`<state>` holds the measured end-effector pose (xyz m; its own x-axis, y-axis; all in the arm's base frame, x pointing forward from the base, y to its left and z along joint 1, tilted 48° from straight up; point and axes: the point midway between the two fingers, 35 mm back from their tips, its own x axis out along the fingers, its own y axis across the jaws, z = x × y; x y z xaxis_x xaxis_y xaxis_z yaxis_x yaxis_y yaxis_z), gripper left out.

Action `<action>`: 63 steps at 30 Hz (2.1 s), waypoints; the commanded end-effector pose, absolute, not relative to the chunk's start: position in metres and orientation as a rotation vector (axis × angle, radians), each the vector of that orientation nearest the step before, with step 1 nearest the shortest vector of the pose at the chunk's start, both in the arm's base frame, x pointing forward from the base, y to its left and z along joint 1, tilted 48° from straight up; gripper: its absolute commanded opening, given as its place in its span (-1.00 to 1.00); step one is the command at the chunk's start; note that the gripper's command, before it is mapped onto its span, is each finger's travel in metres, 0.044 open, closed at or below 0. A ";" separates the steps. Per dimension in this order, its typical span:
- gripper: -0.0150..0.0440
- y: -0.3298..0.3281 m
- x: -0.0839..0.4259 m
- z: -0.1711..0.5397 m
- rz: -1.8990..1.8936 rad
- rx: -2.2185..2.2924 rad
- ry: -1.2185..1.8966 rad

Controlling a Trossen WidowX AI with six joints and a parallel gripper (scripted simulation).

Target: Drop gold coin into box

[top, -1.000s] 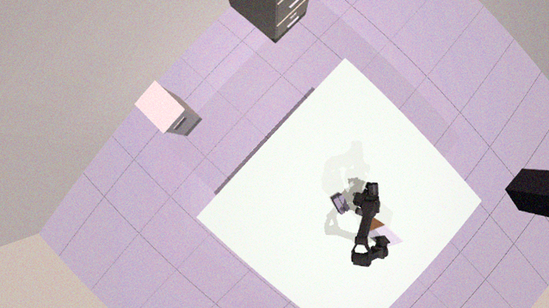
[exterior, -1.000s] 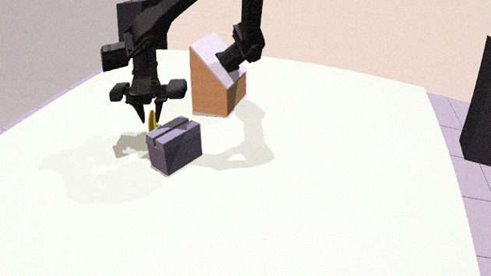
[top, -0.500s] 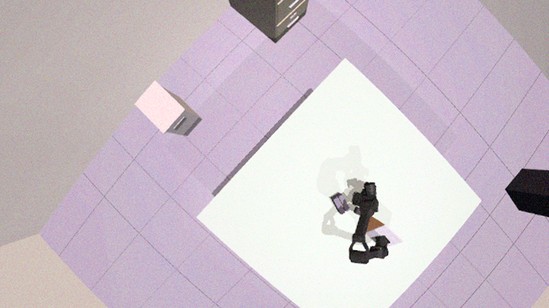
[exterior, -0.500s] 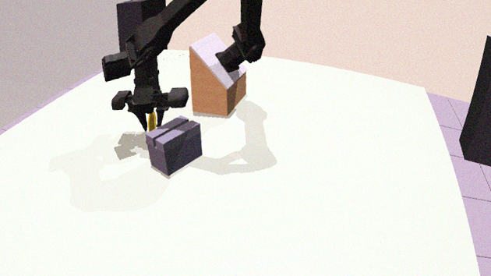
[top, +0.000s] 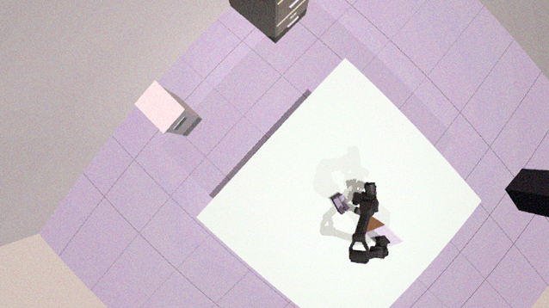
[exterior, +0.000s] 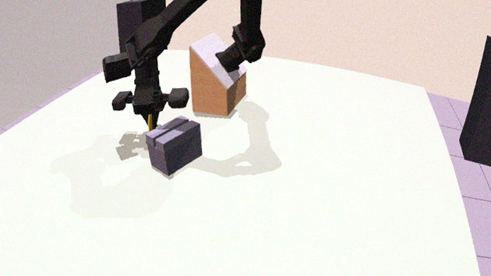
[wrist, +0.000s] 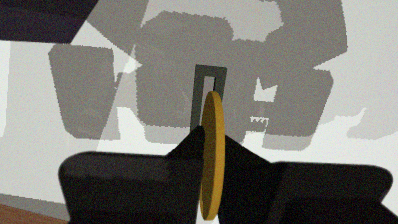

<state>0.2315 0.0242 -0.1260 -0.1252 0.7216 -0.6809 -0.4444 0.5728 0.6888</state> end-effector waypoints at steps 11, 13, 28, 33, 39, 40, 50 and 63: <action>-0.49 0.004 0.239 -0.110 1.009 0.263 1.367; -0.49 0.001 0.240 -0.107 1.009 0.263 1.368; -0.49 -0.027 0.244 -0.081 1.008 0.262 1.369; -0.49 -0.036 0.244 -0.072 1.009 0.262 1.369; -0.49 -0.045 0.244 -0.062 1.011 0.263 1.368; -0.49 -0.045 0.244 -0.062 1.011 0.263 1.368; -0.49 -0.046 0.243 -0.062 0.814 0.475 1.512; -0.49 -0.046 0.242 -0.061 0.521 0.757 1.674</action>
